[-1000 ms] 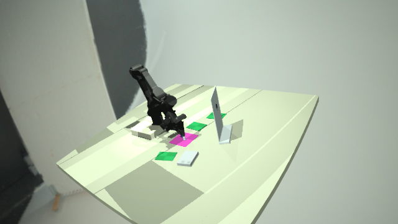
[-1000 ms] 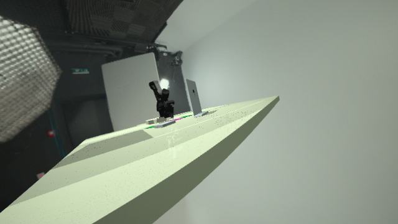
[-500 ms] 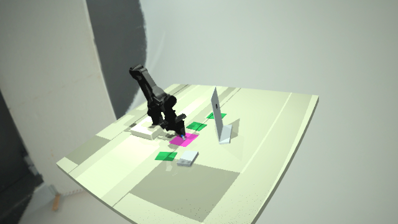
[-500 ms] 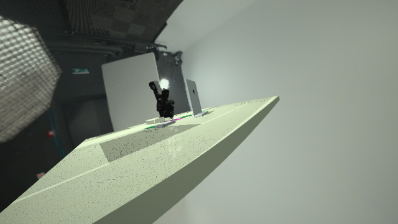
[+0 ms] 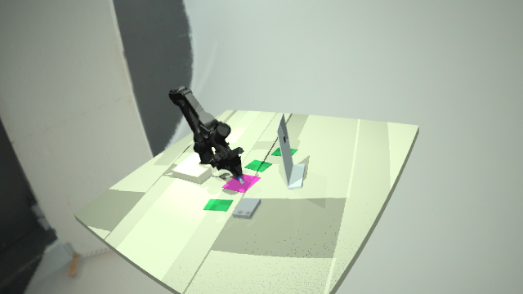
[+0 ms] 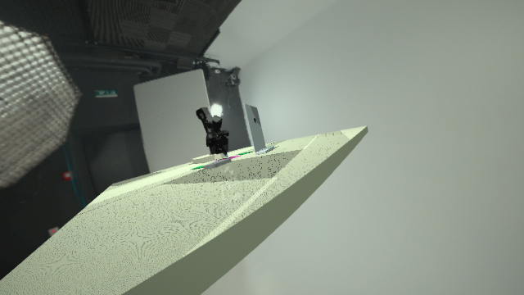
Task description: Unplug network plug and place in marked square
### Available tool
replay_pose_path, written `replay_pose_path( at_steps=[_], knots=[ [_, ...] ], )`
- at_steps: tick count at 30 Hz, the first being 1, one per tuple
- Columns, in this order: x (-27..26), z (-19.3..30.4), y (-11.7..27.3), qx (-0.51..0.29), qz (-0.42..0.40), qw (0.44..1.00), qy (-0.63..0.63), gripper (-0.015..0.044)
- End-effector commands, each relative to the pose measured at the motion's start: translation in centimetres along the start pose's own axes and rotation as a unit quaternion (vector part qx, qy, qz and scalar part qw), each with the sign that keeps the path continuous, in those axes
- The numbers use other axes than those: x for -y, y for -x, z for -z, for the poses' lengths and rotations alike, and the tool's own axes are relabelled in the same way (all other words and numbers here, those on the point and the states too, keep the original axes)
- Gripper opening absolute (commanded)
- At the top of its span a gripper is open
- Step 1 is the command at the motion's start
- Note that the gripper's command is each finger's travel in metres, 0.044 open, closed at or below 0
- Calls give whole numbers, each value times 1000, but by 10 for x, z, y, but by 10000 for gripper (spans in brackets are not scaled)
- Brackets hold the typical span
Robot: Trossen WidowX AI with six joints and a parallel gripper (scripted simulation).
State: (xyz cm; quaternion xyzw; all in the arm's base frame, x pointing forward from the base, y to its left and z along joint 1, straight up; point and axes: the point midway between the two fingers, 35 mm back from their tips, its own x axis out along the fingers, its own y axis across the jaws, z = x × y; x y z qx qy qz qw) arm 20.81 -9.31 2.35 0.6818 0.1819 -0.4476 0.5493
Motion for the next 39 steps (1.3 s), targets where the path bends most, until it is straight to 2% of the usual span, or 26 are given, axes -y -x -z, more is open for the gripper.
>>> replay_pose_path(
  at_steps=[1, 39],
  knots=[
    [0, 0, 3, 0, 0, 1000, 0, 156],
    [-18, -1, 35, 1, 1, 1000, -1, 156]
  ],
)
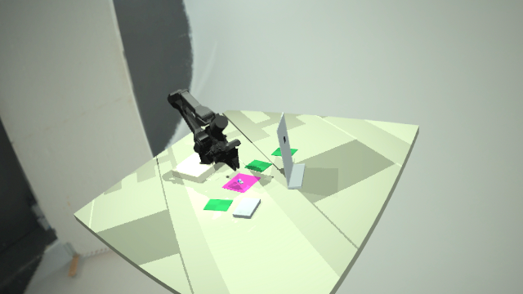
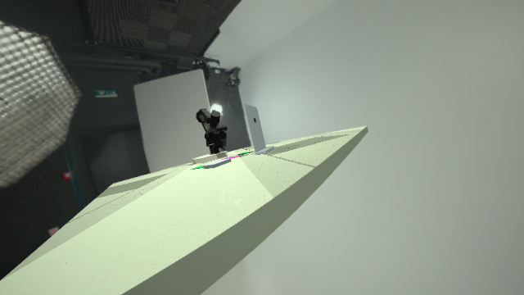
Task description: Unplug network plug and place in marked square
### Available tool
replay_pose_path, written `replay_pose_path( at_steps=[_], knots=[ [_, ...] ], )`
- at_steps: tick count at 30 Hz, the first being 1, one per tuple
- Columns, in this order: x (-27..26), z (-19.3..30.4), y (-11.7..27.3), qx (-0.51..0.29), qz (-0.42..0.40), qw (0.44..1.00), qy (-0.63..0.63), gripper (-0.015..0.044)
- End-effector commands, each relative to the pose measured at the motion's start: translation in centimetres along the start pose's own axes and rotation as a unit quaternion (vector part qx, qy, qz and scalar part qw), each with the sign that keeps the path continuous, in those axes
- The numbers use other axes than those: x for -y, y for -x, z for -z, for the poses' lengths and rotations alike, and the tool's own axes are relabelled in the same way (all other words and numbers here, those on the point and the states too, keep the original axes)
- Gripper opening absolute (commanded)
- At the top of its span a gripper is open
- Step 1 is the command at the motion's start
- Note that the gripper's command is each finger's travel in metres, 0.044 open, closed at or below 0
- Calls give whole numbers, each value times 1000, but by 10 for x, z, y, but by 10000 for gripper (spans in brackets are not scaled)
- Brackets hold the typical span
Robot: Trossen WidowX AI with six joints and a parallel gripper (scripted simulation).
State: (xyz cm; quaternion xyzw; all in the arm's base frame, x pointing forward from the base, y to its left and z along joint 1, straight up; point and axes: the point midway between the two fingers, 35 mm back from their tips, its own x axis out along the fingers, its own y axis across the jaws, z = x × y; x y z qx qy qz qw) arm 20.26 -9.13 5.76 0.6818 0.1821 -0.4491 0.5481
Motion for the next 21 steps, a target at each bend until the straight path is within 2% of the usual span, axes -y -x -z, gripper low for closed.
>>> replay_pose_path(
  at_steps=[1, 21],
  knots=[
    [-4, 0, 5, 1, -1, 1000, 0, 156],
    [-18, 0, 29, 1, -1, 1000, 0, 156]
  ],
)
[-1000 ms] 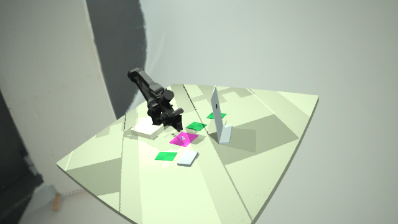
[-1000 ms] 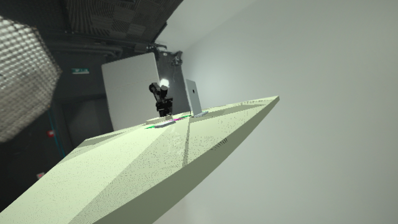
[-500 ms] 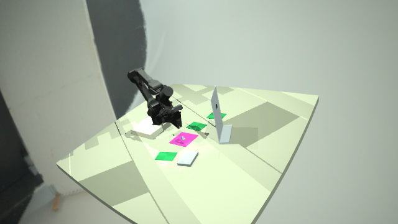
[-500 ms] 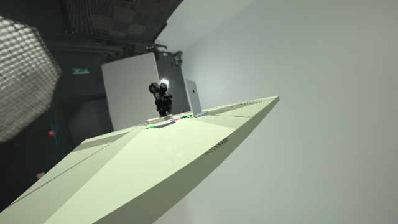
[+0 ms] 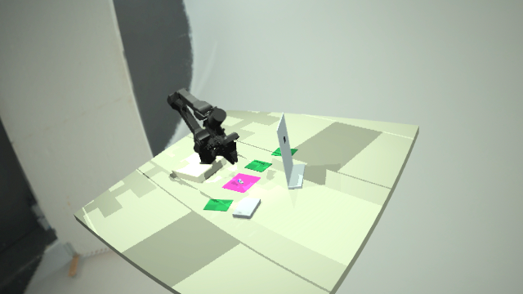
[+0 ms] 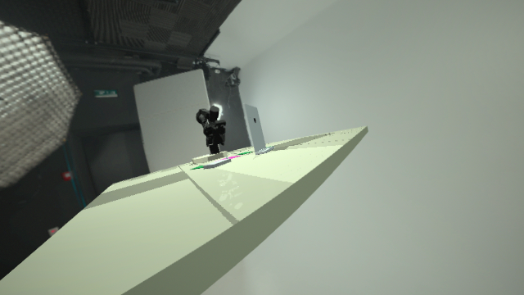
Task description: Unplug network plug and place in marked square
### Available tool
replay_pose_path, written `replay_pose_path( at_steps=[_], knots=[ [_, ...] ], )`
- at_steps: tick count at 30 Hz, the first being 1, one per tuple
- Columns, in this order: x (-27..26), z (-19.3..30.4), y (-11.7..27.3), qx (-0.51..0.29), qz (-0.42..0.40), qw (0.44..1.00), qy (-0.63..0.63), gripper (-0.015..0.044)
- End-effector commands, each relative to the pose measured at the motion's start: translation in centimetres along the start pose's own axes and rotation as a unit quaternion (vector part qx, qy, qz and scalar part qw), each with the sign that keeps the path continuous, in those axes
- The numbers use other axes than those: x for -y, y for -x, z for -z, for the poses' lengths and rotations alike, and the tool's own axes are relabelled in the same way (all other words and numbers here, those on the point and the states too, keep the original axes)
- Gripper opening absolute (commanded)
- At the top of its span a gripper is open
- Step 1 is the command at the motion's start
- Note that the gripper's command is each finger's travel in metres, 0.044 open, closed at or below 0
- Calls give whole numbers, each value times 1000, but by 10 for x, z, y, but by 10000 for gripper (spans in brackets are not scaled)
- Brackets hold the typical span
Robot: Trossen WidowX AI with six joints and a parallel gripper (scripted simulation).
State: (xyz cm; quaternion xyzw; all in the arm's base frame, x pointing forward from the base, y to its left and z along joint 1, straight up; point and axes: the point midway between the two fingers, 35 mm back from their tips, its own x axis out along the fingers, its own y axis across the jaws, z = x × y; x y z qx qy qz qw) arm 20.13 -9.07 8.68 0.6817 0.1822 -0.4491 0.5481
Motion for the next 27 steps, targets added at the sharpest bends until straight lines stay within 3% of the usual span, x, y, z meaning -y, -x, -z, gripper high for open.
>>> replay_pose_path(
  at_steps=[1, 27],
  knots=[
    [-3, 0, 6, 1, -1, 1000, 0, 156],
    [-23, 0, 40, 0, 0, 1000, 0, 156]
  ],
)
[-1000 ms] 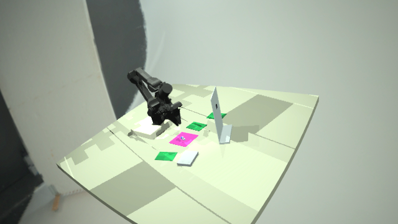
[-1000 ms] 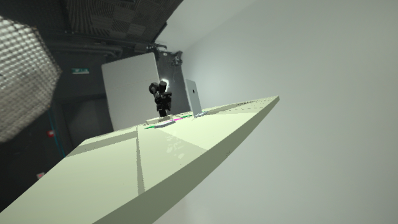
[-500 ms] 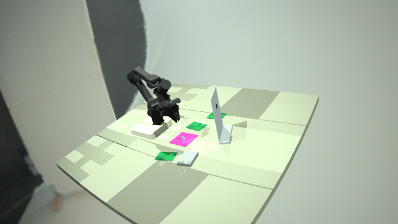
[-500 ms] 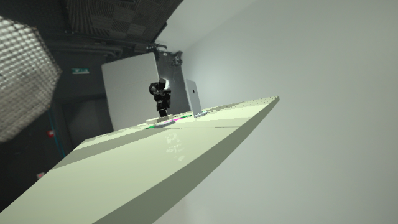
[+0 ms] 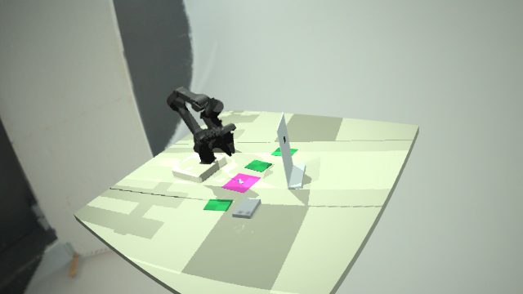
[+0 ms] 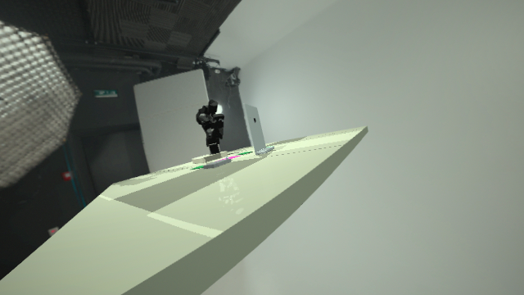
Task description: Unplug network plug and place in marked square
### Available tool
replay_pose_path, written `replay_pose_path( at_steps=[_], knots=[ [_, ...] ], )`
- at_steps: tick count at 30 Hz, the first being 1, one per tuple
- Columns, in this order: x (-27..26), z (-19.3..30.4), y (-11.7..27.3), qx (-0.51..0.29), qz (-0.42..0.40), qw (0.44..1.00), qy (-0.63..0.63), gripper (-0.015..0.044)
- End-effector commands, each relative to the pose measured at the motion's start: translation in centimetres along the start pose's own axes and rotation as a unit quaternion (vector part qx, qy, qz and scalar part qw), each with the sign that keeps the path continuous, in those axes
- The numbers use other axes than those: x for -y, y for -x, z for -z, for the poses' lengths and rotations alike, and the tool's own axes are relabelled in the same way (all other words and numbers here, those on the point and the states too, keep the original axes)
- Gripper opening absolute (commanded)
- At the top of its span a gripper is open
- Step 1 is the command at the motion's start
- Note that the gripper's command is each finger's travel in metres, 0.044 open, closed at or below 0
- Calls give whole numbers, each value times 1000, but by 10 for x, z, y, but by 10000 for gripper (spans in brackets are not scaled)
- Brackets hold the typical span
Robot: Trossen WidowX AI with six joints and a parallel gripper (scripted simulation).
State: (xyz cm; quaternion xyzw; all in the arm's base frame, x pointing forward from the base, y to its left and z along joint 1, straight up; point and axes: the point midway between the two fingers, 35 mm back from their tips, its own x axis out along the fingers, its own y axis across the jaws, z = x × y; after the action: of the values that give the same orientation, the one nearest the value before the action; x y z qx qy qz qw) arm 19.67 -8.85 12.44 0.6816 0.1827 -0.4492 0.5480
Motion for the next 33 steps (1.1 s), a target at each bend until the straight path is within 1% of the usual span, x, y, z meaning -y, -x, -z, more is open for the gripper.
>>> replay_pose_path(
  at_steps=[1, 33],
  knots=[
    [-7, 0, 8, 0, 0, 1000, 0, 156],
    [-53, 0, 83, 1, -1, 1000, -1, 156]
  ],
)
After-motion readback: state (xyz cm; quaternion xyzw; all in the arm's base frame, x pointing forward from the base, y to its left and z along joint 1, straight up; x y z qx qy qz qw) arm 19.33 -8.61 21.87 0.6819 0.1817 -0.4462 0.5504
